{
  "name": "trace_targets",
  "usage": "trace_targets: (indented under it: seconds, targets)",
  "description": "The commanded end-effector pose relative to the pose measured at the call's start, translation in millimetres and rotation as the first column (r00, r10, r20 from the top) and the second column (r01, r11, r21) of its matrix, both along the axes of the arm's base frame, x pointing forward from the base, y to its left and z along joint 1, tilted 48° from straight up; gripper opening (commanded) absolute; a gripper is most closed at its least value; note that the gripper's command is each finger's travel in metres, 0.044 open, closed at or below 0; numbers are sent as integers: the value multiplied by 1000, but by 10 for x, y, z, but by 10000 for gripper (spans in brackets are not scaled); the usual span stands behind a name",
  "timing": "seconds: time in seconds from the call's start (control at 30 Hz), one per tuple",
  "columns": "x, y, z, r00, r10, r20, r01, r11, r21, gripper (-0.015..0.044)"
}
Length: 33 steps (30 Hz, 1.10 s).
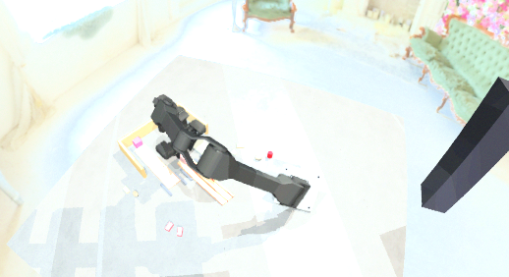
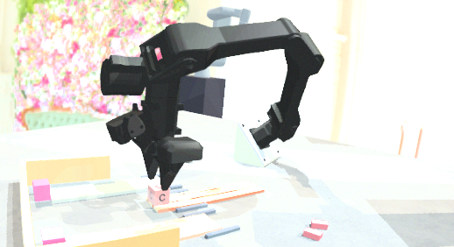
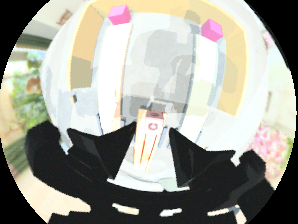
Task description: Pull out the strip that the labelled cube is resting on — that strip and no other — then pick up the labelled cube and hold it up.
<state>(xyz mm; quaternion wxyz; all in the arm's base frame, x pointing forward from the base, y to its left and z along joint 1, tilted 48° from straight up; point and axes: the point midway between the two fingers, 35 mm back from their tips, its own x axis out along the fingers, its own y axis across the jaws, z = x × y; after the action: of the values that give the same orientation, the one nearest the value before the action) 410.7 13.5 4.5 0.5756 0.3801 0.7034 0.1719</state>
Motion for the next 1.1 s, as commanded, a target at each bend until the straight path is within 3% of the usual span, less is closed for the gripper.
trace_targets:
  seconds: [0.0,0.57,0.7,0.9,1.03,1.07]
  targets:
    - [-12,59,-52,1000,-3,-5,3,1000,6,250]
    - [-34,222,-196,1000,-3,-5,3,1000,8,250]
    - [-25,206,-180,1000,2,-2,-2,1000,3,145]
    - [-25,206,-180,1000,2,-2,-2,1000,3,105]
    - [-52,184,-165,1000,1,-2,-1,1000,2,0]
    - [-86,157,-146,1000,1,-2,-1,1000,2,0]
